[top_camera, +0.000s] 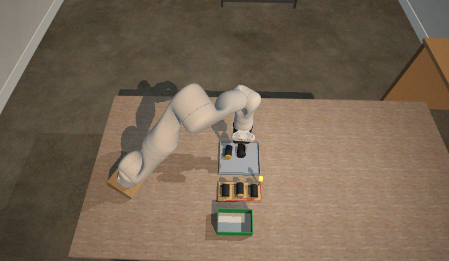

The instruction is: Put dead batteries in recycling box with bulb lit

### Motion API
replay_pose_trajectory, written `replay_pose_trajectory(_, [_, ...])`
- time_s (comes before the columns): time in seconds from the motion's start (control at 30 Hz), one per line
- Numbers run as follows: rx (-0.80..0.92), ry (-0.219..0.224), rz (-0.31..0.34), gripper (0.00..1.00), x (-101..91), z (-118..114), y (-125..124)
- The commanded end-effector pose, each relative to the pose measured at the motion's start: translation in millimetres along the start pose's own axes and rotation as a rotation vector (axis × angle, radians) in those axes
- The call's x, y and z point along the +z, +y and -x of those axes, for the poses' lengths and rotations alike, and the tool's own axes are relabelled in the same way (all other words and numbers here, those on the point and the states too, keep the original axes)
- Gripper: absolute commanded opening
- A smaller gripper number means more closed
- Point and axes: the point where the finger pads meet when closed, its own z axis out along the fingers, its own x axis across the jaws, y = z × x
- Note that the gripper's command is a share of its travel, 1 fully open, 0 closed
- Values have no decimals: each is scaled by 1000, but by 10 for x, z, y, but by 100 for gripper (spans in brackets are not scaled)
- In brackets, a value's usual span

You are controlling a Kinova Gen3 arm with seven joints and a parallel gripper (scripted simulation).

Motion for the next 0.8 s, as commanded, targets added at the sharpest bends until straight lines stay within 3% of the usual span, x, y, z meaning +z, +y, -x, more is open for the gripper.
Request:
replay_pose_trajectory(0.0, [0, -1, 1, 57, -7, 4, 4])
replay_pose_trajectory(0.77, [0, -1, 1, 57, -6, 14, -83])
